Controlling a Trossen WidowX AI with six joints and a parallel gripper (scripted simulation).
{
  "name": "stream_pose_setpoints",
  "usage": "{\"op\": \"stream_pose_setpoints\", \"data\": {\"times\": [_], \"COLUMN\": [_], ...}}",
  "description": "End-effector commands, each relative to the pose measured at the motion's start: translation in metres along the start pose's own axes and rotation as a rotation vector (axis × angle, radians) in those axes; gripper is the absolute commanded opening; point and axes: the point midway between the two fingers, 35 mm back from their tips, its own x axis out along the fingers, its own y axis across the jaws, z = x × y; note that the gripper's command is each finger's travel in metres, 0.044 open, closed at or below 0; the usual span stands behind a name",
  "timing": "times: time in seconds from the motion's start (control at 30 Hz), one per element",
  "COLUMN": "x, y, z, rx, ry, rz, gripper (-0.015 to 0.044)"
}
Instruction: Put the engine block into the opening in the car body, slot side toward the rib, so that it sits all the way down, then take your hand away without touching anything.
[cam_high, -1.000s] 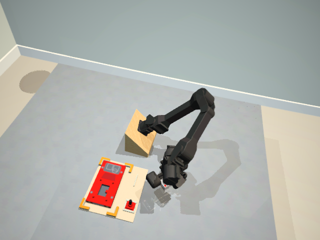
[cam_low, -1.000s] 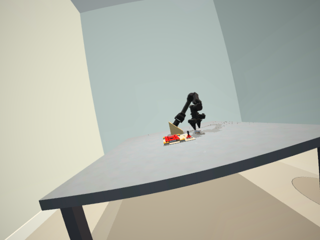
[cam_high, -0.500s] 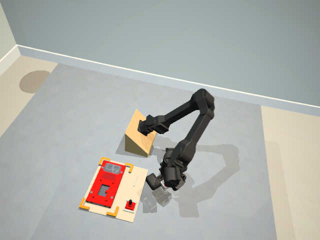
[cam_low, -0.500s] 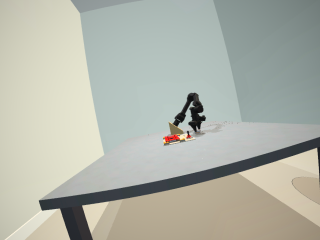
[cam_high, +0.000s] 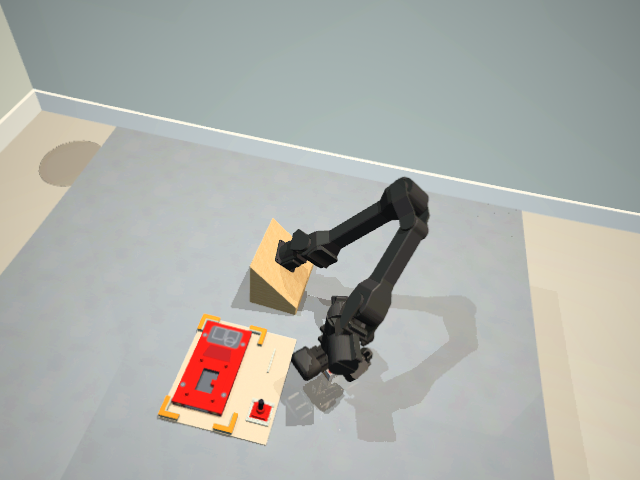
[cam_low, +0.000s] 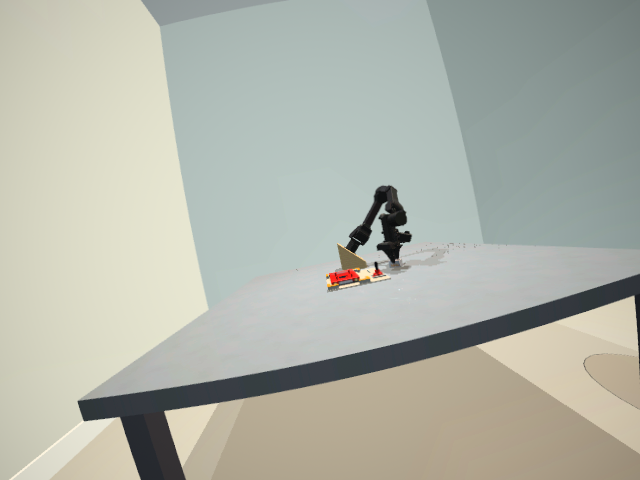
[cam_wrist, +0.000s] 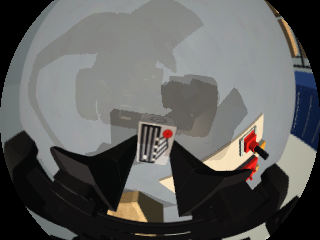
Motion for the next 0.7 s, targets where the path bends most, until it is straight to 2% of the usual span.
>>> {"op": "stream_pose_setpoints", "data": {"times": [0.0, 0.07, 0.67], "x": [0.000, -0.004, -0.059], "y": [0.000, -0.002, -0.010], "z": [0.000, 0.000, 0.003], "rx": [0.004, 0.003, 0.003], "ry": [0.001, 0.002, 0.017], "rz": [-0.002, -0.004, -0.015], "gripper": [0.0045, 0.0000, 0.0000]}}
